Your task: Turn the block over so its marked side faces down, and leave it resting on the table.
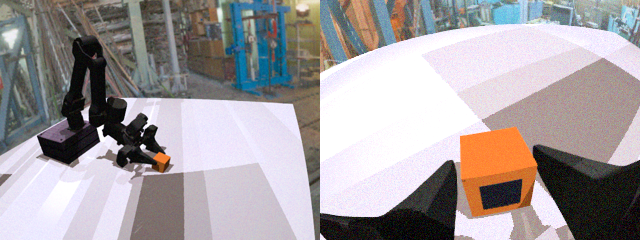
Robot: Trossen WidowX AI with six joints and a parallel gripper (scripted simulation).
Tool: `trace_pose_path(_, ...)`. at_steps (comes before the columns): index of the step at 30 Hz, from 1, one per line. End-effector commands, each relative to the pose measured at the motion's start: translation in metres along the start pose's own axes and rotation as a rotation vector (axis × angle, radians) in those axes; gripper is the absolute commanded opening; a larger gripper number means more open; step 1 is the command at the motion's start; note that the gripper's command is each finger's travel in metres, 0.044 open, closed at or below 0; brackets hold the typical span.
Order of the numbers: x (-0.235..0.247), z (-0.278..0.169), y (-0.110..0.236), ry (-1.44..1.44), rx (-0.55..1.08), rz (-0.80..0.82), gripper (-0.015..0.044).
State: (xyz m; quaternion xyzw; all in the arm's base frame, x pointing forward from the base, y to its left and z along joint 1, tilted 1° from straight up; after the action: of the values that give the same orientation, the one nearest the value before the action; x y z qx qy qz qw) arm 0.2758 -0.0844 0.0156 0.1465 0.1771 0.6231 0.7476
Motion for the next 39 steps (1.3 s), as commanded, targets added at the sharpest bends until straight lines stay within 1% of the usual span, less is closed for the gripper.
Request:
trace_pose_path(1, 0.0003, -0.0002, 0.0003, -0.003, -0.001, 0.006, 0.0341)
trace_pose_path(5, 0.0003, -0.0002, 0.0003, -0.003, -0.001, 0.006, 0.044)
trace_pose_path(39, 0.0001, 0.0006, -0.0002, -0.004, 0.004, 0.006, 0.044)
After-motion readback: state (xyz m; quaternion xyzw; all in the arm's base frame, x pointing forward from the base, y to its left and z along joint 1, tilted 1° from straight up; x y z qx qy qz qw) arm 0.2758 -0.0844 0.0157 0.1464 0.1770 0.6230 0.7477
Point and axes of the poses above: the point midway between the two fingers, 35 mm back from their tips, its own y axis back along the fingers, its own x axis across the jaws, z = x × y, the point moved 10 cm from there along y, back along the fingers, and after that the axes turned 5 degrees about y, right-handed, at the moved point
